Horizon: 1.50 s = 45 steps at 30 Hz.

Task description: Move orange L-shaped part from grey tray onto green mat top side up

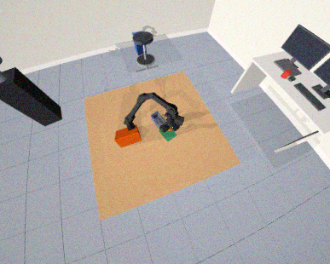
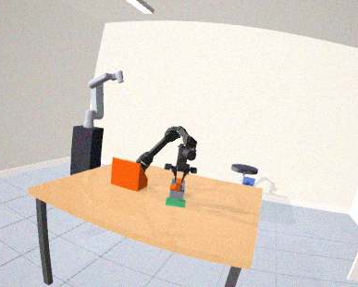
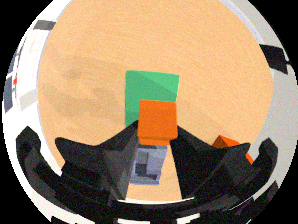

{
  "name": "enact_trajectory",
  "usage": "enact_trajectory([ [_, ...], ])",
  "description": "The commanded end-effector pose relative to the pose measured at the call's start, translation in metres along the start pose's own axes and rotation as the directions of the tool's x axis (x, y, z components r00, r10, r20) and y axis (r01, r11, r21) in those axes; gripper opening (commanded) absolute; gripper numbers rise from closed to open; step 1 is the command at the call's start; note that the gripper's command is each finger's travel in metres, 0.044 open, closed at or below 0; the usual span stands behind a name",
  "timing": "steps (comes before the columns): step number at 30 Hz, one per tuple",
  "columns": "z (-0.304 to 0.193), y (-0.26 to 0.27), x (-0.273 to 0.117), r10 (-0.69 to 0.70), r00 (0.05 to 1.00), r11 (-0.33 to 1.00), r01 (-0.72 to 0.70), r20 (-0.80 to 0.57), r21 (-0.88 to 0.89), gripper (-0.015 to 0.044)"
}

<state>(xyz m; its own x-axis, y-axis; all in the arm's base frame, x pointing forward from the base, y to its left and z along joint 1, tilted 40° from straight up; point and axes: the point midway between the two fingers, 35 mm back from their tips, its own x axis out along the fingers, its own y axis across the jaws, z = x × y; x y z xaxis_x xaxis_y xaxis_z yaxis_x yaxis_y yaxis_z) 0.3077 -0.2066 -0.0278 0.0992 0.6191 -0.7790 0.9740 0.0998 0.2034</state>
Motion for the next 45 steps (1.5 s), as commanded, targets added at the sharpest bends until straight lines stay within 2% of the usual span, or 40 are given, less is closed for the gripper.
enact_trajectory([
  [1, 0.0, 0.0, 0.007, 0.003, 1.0, 1.0, -0.003, -0.003, 0.007, 0.0],
  [36, -0.001, 0.0, 0.061, 0.004, 1.0, 1.0, -0.004, -0.004, 0.006, 0.0],
  [45, -0.001, 0.0, 0.063, 0.004, 1.0, 1.0, -0.004, -0.004, 0.006, 0.0],
])
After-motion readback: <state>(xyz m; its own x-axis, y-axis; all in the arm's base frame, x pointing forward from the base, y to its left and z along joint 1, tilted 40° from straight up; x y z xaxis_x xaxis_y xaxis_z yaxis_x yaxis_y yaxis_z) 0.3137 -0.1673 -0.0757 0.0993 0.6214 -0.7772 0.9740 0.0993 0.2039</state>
